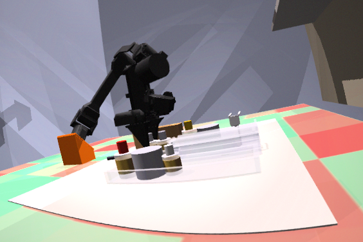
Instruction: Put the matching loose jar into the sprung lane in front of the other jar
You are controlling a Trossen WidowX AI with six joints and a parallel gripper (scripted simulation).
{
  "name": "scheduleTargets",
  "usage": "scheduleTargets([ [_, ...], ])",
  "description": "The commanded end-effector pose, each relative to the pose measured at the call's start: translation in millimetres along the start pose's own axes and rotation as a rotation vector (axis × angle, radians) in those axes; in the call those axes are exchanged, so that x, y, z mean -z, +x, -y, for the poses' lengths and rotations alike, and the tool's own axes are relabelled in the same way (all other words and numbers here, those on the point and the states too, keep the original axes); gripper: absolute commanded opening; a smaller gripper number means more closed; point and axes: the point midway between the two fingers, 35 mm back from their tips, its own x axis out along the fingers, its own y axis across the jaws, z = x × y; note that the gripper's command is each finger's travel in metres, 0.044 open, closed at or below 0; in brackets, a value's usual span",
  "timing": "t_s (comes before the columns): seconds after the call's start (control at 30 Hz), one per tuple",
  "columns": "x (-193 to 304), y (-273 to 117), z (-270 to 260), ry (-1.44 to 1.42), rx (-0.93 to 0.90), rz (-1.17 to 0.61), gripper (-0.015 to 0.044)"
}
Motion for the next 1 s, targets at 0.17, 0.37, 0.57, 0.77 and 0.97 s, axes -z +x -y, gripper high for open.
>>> scheduleTargets([
  [0.17,0,0,0,-0.001,-0.003,0.000,0.0210],
  [0.37,0,-1,0,-0.001,-0.003,0.000,0.0278],
  [0.57,0,-18,1,-0.001,-0.002,0.000,0.0278],
  [0.77,3,-21,1,-0.001,-0.002,0.000,0.0278],
  [0.97,22,-22,3,0.000,0.000,-0.001,0.0278],
])
